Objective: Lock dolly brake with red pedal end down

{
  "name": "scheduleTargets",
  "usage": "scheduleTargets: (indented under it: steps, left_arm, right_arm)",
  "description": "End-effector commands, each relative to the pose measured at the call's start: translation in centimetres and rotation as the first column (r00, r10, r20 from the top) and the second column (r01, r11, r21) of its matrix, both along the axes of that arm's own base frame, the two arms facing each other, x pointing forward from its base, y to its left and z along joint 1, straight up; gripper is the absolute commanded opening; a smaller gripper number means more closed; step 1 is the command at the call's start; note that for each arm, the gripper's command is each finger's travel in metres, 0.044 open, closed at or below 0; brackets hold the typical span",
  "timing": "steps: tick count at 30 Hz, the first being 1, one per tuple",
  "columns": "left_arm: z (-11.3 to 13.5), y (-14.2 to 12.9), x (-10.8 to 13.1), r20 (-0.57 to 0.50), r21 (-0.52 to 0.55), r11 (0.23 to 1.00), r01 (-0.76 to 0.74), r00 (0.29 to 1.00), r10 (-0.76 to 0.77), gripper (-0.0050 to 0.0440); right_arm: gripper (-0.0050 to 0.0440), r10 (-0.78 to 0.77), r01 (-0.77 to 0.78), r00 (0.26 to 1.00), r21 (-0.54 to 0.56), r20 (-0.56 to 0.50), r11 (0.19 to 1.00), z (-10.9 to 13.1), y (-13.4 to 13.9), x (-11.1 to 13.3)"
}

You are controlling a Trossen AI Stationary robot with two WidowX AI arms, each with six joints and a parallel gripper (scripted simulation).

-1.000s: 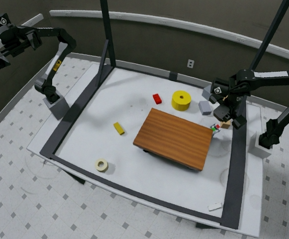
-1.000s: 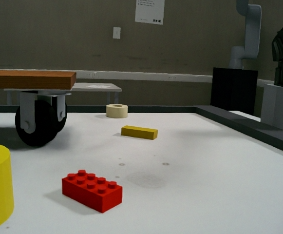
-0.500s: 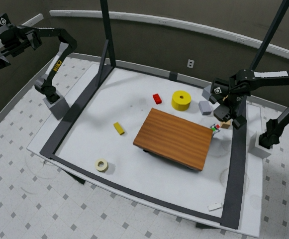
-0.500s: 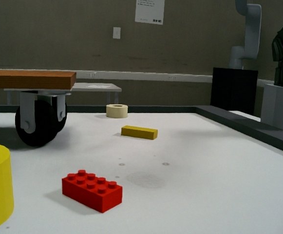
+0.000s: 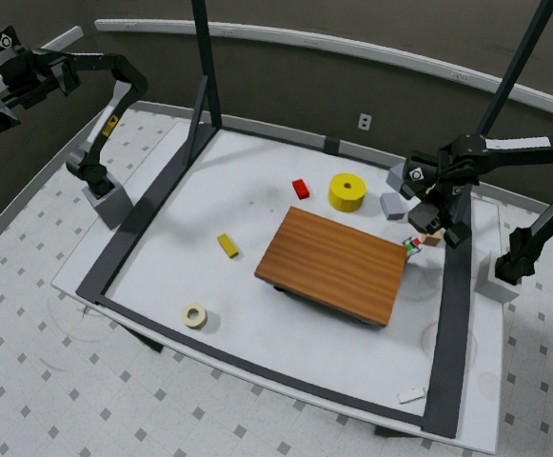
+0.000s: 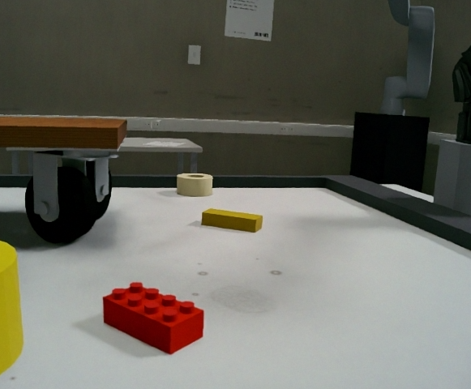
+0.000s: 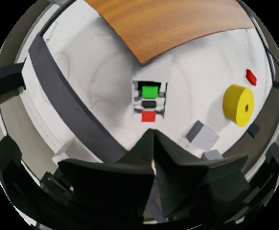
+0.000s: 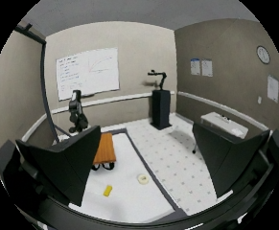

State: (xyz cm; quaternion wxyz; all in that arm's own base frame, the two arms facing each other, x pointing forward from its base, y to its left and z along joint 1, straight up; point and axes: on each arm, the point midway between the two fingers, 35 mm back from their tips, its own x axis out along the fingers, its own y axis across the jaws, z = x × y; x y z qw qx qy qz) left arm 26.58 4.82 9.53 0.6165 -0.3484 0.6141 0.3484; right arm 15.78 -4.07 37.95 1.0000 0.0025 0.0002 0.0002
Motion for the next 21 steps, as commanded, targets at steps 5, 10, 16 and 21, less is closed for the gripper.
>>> scheduleTargets:
  steps: [5, 10, 16, 21]
  left_arm:
    - [-0.9, -0.1, 0.0, 0.011, 0.001, 1.000, -0.001, 1.000, 0.001, -0.0050]
    - [-1.6, -0.1, 0.0, 0.010, 0.001, 1.000, -0.001, 1.000, 0.001, -0.0050]
    - [-2.6, -0.1, -0.1, 0.001, -0.001, 1.000, -0.001, 1.000, 0.001, -0.0050]
    - [-2.7, -0.1, -0.1, 0.001, -0.001, 1.000, 0.000, 1.000, 0.000, -0.0050]
  right_arm:
    - [0.0440, 0.000, 0.000, 1.000, -0.010, 0.001, 1.000, 0.3, 0.1, 0.0]
    - [0.0440, 0.000, 0.000, 1.000, -0.010, 0.001, 1.000, 0.3, 0.1, 0.0]
    - [0.0440, 0.000, 0.000, 1.000, -0.010, 0.001, 1.000, 0.3, 0.1, 0.0]
    - [0.0440, 0.000, 0.000, 1.000, -0.010, 0.001, 1.000, 0.3, 0.1, 0.0]
